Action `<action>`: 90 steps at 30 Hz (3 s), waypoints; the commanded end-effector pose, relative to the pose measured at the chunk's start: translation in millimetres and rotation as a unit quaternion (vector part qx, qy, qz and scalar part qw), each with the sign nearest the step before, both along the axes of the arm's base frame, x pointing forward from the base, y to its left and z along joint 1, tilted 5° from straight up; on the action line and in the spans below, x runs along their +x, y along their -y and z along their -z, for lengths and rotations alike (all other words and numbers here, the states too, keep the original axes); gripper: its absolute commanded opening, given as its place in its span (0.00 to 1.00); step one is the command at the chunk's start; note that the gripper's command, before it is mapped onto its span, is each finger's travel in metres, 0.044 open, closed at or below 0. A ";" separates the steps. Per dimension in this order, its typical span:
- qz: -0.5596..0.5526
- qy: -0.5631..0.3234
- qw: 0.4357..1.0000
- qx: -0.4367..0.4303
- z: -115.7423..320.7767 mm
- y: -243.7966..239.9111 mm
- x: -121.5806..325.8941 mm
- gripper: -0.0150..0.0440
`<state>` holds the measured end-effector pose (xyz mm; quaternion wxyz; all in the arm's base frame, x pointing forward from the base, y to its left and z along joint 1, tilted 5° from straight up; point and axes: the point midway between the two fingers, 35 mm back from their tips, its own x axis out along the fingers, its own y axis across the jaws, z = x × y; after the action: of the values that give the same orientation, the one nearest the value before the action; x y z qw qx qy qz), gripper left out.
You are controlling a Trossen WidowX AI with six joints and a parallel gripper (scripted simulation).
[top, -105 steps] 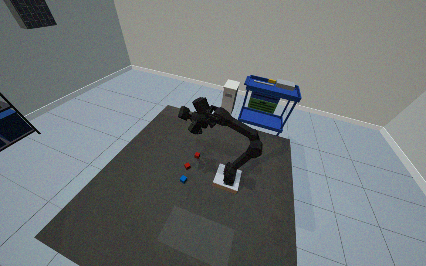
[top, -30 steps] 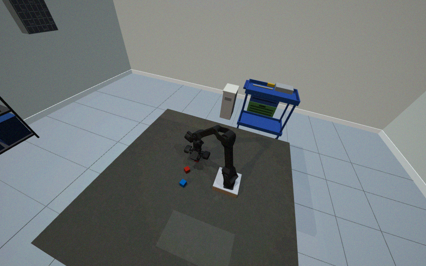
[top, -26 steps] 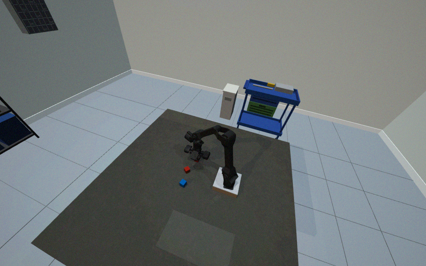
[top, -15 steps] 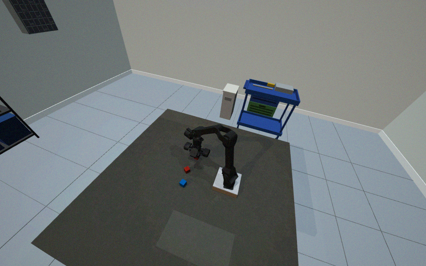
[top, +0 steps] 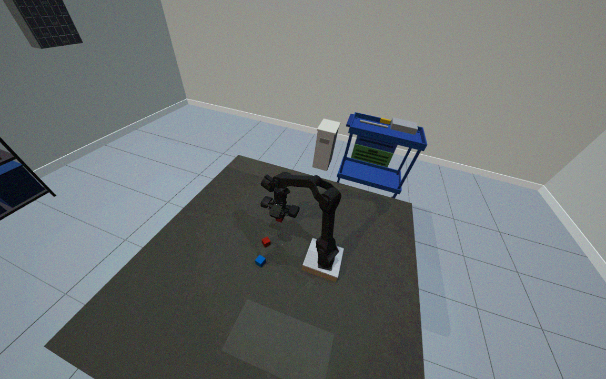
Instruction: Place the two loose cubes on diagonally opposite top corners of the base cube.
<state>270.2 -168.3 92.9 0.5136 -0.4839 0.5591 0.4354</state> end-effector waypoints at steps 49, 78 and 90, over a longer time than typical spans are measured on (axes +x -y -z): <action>0.236 0.024 0.972 0.008 -3.1 -112.3 46.7 0.43; 0.416 0.038 0.909 0.009 21.9 -204.8 54.7 0.43; 0.460 0.041 0.887 0.008 28.4 -228.9 52.0 0.43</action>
<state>322.1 60.6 65.5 0.6819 -0.1908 0.6924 0.1386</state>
